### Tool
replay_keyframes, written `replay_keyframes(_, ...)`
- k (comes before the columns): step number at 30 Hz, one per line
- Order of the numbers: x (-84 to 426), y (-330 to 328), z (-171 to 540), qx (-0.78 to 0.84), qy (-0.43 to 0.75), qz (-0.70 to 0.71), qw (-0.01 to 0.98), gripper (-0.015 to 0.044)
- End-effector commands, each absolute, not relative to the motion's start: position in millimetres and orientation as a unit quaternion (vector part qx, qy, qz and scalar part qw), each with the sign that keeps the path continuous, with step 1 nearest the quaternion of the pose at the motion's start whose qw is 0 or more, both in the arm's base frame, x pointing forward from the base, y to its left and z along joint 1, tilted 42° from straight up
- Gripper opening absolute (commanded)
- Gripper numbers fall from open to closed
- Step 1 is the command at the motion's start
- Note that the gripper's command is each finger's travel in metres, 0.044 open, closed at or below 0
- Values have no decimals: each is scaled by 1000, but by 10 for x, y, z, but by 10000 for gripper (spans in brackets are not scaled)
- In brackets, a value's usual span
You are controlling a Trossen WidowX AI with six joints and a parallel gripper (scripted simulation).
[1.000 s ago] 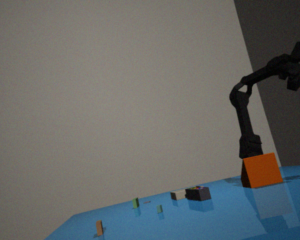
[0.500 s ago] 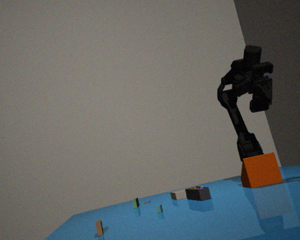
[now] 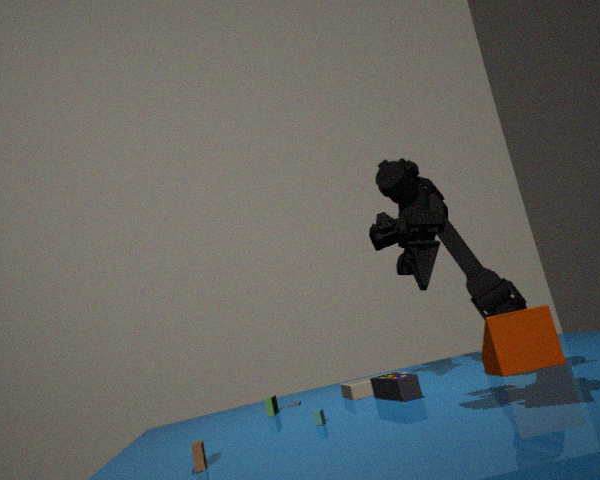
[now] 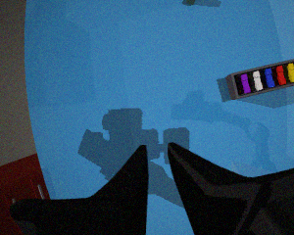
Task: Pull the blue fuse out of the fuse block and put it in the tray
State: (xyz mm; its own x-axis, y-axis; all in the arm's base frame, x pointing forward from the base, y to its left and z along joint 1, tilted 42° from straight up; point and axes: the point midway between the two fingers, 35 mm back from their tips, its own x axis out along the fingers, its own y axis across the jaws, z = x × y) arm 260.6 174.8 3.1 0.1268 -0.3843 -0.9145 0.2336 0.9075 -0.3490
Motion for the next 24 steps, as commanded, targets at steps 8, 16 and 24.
replay_keyframes(8, 2899, 18, 60, -219, 703, -267, 621, 74)
replay_keyframes(16, 2855, -124, 108, -227, 710, -268, 610, 74)
replay_keyframes(24, 2839, -146, 118, -227, 710, -268, 610, 74)
